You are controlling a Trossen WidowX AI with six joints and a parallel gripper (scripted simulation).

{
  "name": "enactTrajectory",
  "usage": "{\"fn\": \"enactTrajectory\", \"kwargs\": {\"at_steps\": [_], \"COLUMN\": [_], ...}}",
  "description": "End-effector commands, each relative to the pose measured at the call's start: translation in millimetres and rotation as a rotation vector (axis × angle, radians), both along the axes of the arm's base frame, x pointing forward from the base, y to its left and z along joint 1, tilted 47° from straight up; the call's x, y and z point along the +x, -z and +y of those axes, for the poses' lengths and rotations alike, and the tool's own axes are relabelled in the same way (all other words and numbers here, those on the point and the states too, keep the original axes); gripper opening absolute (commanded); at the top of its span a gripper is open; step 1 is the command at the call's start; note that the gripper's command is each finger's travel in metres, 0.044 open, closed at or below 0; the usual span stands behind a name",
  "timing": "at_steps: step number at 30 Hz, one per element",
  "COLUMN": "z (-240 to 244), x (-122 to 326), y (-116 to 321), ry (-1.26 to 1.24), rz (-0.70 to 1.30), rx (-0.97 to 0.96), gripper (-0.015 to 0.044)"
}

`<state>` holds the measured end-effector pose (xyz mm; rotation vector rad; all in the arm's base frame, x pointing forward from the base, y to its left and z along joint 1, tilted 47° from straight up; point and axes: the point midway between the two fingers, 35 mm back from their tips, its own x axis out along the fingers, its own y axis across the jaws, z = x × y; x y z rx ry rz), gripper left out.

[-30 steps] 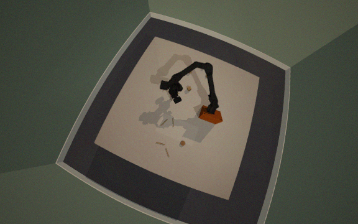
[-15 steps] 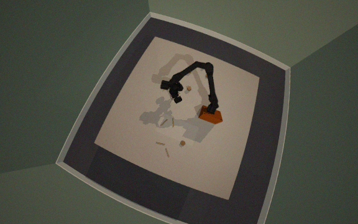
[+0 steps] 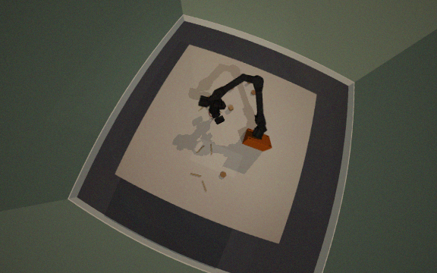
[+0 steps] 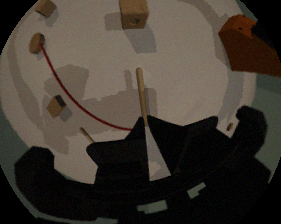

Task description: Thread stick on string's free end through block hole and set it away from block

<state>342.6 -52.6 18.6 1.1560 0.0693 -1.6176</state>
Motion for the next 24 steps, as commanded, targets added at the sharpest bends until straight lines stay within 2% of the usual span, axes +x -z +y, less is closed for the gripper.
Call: {"fn": "enactTrajectory", "kwargs": {"at_steps": [1, 24], "z": [-5.5, -22.2], "x": [-6.1, -25.3], "y": [-2.6, -18.4], "ry": [0.001, 0.001], "rz": [0.008, 0.009], "rx": [-0.004, -0.005], "gripper": [0.0000, 0.0000]}}
